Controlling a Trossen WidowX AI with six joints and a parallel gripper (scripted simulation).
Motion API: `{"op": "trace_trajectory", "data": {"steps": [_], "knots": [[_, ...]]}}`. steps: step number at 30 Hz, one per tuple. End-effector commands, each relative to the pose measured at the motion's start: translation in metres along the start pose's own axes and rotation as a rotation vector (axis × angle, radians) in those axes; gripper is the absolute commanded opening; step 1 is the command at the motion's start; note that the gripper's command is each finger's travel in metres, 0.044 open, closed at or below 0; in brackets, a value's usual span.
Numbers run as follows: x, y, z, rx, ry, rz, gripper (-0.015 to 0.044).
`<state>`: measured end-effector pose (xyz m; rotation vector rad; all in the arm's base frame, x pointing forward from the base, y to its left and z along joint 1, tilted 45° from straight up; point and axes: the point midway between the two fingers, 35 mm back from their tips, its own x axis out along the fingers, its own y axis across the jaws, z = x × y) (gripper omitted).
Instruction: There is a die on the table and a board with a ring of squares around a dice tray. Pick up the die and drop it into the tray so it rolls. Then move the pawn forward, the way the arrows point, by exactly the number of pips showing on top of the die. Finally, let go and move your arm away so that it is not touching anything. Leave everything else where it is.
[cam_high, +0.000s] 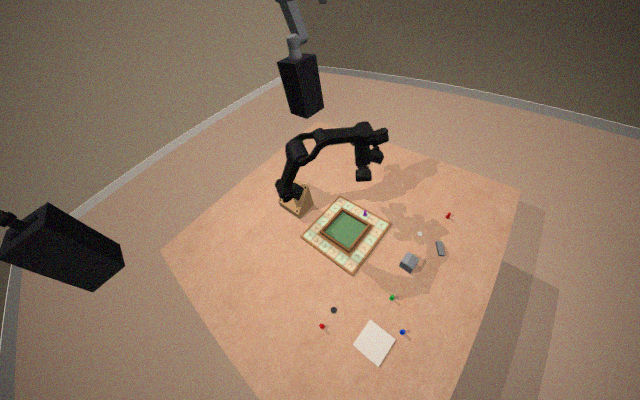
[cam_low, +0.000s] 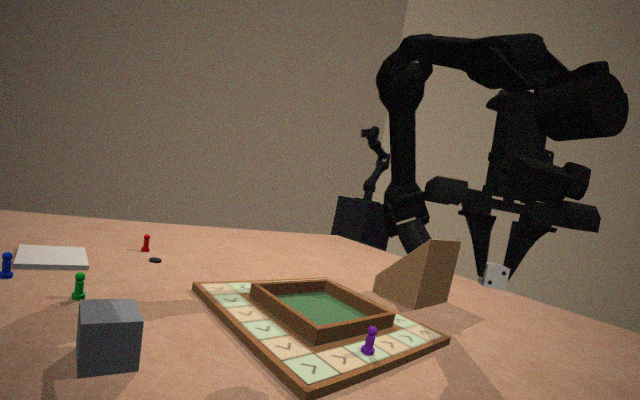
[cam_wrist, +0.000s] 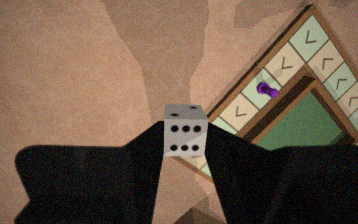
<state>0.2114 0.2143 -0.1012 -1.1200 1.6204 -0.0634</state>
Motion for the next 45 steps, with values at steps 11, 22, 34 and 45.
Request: {"op": "trace_trajectory", "data": {"steps": [11,22,34,45], "knots": [[0.005,-0.075,-0.012,-0.324,-0.014,0.004,0.0000],[0.016,-0.129,-0.033,-0.570,-0.010,-0.002,0.0000],[0.032,-0.180,-0.066,-0.835,0.012,-0.011,0.0000],[0.040,-0.199,-0.085,-0.956,0.025,-0.008,0.0000]]}}
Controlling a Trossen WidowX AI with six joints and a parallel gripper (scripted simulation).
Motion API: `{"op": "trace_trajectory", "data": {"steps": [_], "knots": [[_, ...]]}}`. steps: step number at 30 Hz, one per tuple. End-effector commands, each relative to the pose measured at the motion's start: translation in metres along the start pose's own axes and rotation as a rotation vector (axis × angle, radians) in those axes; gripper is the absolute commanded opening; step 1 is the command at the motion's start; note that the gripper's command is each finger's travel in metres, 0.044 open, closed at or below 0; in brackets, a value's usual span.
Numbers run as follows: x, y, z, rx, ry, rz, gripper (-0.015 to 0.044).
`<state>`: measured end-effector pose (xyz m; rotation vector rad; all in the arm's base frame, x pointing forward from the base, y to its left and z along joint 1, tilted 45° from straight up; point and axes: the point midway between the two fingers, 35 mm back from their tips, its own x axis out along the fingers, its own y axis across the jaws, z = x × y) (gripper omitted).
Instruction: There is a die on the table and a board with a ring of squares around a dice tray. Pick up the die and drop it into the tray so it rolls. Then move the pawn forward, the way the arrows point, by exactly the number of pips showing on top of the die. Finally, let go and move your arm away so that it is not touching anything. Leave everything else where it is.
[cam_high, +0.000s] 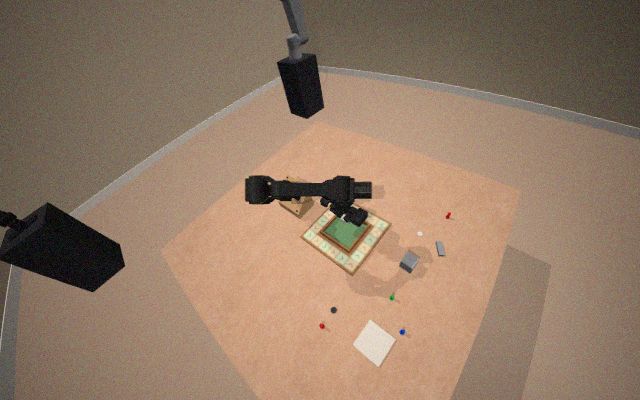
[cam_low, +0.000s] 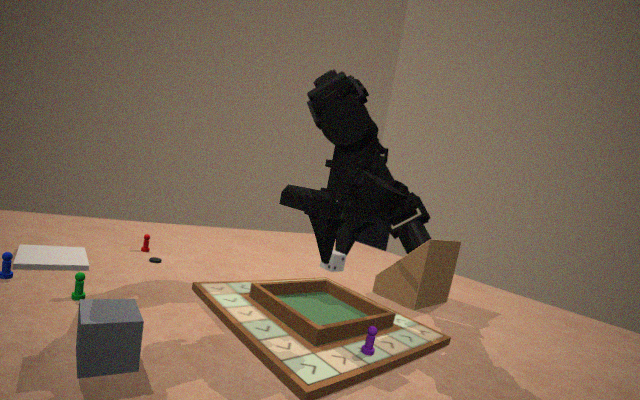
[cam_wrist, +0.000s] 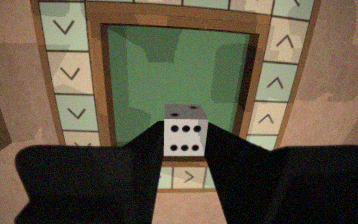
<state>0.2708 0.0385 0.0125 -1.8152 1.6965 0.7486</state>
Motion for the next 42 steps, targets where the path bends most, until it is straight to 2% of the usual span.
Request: {"op": "trace_trajectory", "data": {"steps": [1,14,27,31,36,42], "knots": [[0.001,0.001,-0.003,-0.019,-0.015,0.005,0.0000],[0.014,0.011,0.002,-0.023,-0.423,0.112,0.0000],[0.016,0.012,0.002,-0.020,-0.826,0.014,0.0000],[0.014,0.011,0.000,-0.020,-0.844,0.004,0.0000],[-0.016,-0.001,-0.026,-0.020,-0.844,0.003,0.0000],[-0.016,0.001,-0.027,-0.020,-0.844,0.003,0.0000]]}}
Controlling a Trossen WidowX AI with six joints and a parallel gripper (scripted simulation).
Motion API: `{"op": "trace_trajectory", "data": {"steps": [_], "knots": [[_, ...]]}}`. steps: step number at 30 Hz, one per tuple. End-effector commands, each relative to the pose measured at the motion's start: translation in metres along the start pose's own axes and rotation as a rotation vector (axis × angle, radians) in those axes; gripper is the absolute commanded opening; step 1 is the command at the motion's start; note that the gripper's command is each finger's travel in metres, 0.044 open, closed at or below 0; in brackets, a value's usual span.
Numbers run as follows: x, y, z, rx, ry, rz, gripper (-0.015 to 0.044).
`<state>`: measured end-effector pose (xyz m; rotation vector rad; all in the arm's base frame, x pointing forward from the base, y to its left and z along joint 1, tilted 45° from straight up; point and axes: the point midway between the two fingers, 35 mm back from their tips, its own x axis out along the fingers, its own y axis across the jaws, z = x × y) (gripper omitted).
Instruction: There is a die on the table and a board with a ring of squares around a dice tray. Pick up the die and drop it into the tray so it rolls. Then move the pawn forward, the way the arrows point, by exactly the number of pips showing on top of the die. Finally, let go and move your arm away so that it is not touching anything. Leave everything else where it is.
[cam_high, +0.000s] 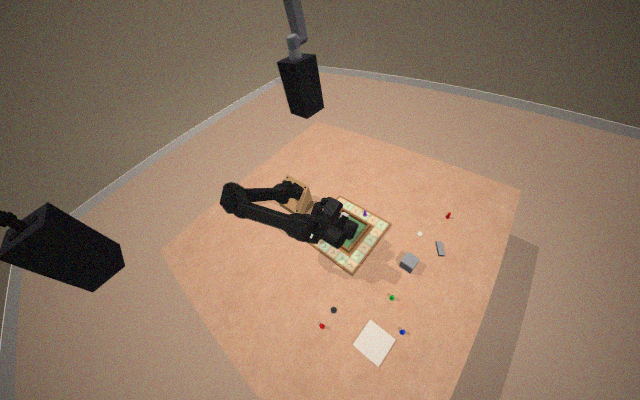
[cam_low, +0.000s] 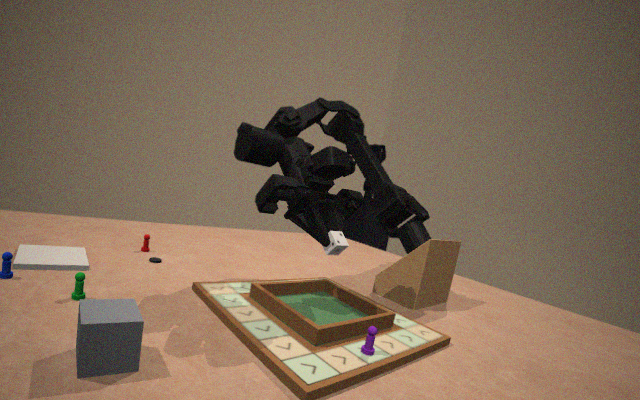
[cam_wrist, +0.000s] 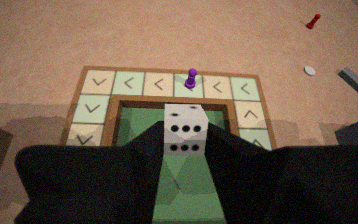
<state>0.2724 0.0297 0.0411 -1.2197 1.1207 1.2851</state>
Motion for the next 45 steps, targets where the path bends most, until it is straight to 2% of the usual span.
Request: {"op": "trace_trajectory", "data": {"steps": [1,15,23,27,32,34,36,40,42,45], "knots": [[-0.002,0.002,0.001,-0.006,-0.006,0.007,0.0000],[-0.001,0.002,0.000,0.000,-0.001,0.008,0.0000],[-0.001,0.002,0.000,0.000,-0.001,0.008,0.0210],[-0.025,0.002,0.028,-0.005,-0.007,0.007,0.0315],[-0.026,0.002,0.030,-0.002,0.008,0.014,0.0440],[-0.013,0.005,0.026,0.021,0.142,0.062,0.0440],[0.002,0.008,0.020,0.038,0.360,0.099,0.0440],[0.016,0.004,0.016,0.006,0.776,0.033,0.0440],[0.017,0.001,0.017,-0.008,0.842,0.004,0.0440],[0.017,0.001,0.017,-0.008,0.842,0.004,0.0440]]}}
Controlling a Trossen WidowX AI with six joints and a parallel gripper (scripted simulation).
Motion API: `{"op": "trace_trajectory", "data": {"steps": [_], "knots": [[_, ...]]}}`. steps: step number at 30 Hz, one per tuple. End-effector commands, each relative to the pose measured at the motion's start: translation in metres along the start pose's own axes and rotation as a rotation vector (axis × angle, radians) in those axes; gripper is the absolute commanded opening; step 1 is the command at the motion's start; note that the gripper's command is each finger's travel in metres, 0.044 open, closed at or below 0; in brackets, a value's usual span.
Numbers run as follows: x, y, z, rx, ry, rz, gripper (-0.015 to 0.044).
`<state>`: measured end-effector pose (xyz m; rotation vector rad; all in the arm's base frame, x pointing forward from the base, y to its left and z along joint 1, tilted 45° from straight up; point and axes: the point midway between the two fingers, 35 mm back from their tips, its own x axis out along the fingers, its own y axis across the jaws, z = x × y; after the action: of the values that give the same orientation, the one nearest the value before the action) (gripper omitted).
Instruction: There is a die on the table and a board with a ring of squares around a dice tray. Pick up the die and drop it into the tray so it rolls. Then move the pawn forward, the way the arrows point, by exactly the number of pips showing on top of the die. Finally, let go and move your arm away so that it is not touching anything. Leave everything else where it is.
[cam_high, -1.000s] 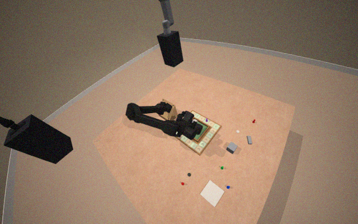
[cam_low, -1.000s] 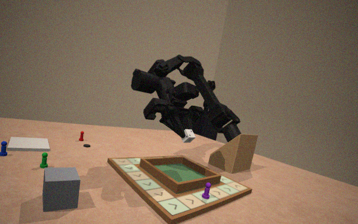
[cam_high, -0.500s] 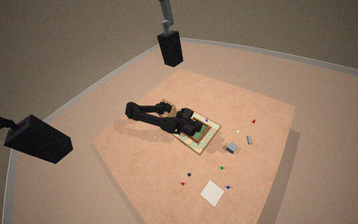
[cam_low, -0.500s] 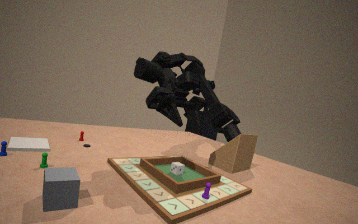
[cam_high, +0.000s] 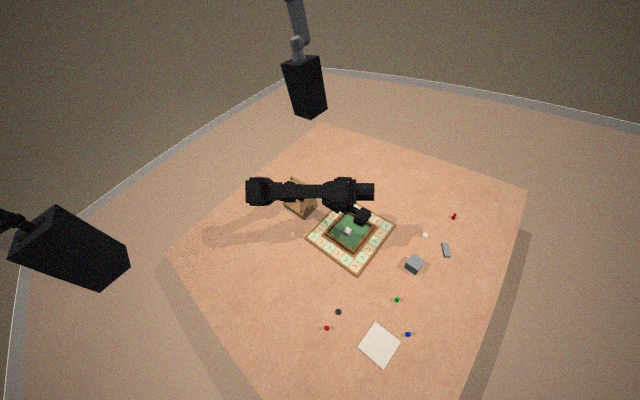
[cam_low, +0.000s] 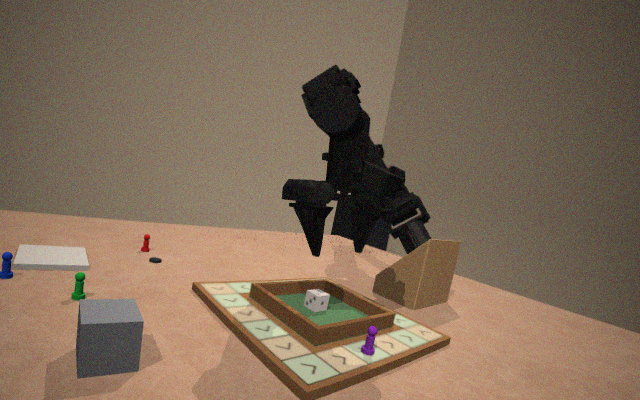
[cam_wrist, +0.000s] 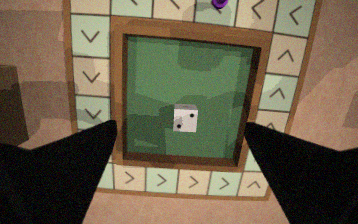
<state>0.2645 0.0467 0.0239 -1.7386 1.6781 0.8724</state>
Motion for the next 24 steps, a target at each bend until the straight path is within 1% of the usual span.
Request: {"op": "trace_trajectory", "data": {"steps": [1,2,3,6,12,15,17,24], "knots": [[-0.002,-0.005,-0.001,0.013,0.100,-0.050,0.0440],[0.000,0.000,0.001,-0.003,0.027,-0.010,0.0440],[0.000,0.000,0.001,-0.003,0.027,-0.010,0.0440],[0.003,-0.007,0.013,0.119,0.034,-0.016,0.0361],[0.018,-0.028,0.066,0.619,0.057,-0.054,0.0204],[0.029,-0.036,0.094,0.869,0.061,-0.081,0.0200],[0.035,-0.039,0.106,0.977,0.062,-0.093,0.0200],[0.036,-0.038,0.109,0.990,0.062,-0.095,0.0200]]}}
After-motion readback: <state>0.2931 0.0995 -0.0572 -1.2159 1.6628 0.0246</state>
